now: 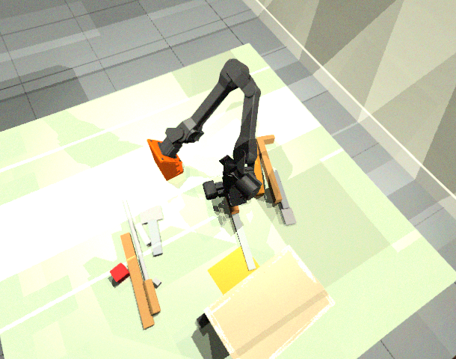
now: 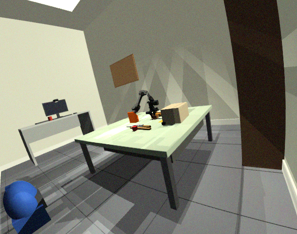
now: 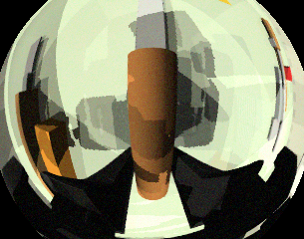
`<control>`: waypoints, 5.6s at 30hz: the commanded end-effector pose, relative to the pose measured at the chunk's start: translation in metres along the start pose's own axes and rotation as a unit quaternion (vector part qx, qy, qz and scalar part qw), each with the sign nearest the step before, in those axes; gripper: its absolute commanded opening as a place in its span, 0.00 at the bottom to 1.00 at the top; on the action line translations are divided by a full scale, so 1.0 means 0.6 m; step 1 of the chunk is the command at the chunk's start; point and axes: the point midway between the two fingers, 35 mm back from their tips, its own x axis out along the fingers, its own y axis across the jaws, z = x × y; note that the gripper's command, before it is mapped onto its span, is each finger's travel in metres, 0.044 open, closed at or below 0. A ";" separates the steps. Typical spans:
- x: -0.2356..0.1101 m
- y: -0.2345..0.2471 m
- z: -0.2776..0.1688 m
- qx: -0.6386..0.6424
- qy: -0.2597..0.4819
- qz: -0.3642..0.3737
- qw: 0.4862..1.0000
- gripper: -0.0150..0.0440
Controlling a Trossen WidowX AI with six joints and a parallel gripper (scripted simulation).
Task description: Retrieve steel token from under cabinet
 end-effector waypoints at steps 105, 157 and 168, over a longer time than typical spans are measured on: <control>-0.001 0.004 0.083 0.001 0.000 0.000 1.000 0.25; -0.002 0.005 0.184 0.000 -0.001 0.000 1.000 0.25; -0.002 0.005 0.203 0.000 -0.001 0.000 1.000 0.25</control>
